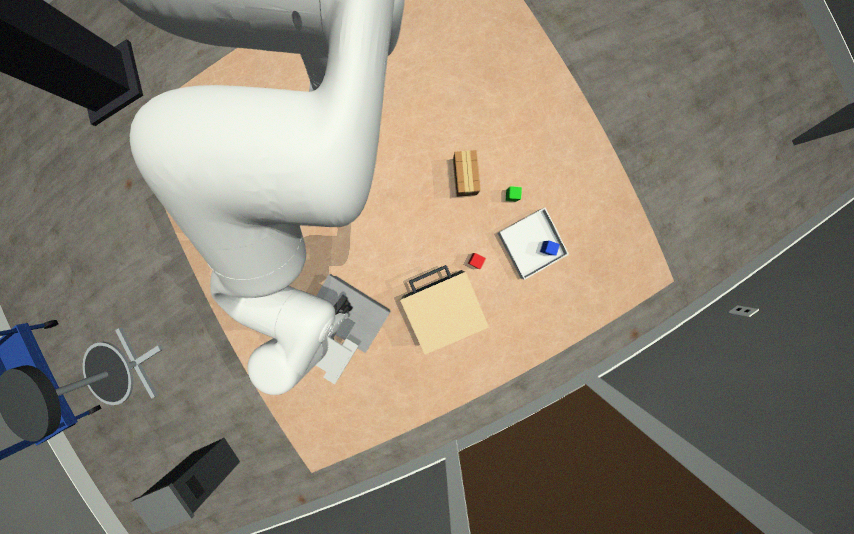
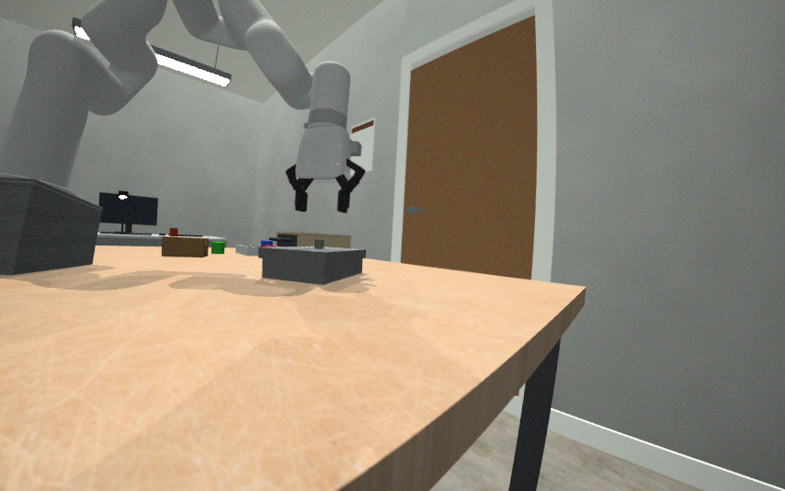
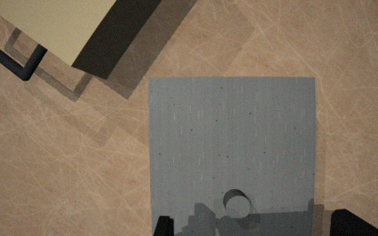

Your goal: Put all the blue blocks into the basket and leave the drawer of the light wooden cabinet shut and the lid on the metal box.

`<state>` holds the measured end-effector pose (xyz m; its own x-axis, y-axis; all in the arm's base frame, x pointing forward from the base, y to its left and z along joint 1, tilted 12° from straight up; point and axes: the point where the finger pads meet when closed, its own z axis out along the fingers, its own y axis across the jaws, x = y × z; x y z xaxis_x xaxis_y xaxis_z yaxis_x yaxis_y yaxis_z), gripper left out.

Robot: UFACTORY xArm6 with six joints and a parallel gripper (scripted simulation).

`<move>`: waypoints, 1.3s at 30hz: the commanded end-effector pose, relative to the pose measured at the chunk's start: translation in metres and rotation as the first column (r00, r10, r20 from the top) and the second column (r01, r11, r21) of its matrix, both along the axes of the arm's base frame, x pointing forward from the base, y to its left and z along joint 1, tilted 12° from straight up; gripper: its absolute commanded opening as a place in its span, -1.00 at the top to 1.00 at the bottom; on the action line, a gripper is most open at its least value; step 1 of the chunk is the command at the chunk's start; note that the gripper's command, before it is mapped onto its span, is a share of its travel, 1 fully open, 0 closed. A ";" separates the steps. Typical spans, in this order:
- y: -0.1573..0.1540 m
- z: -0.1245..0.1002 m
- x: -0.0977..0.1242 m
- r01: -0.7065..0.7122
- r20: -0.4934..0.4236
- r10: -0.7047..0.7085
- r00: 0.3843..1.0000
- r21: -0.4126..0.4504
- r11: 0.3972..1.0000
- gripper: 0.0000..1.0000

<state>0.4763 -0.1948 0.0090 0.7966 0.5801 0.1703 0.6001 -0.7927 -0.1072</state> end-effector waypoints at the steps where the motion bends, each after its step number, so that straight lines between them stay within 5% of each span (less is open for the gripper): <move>1: -0.004 0.020 0.000 0.001 0.005 -0.001 1.000 -0.002 1.000 -1.00; 16: -0.010 0.049 -0.002 0.001 0.005 -0.001 1.000 -0.002 1.000 -1.00; 31: -0.009 0.053 -0.002 0.002 0.004 -0.002 1.000 -0.002 1.000 -1.00; 39: 0.037 0.065 0.002 0.072 -0.016 -0.072 0.997 -0.006 0.997 -1.00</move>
<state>0.4741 -0.1892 0.0635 0.8115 0.5604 0.1654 0.5800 -0.8069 -0.1117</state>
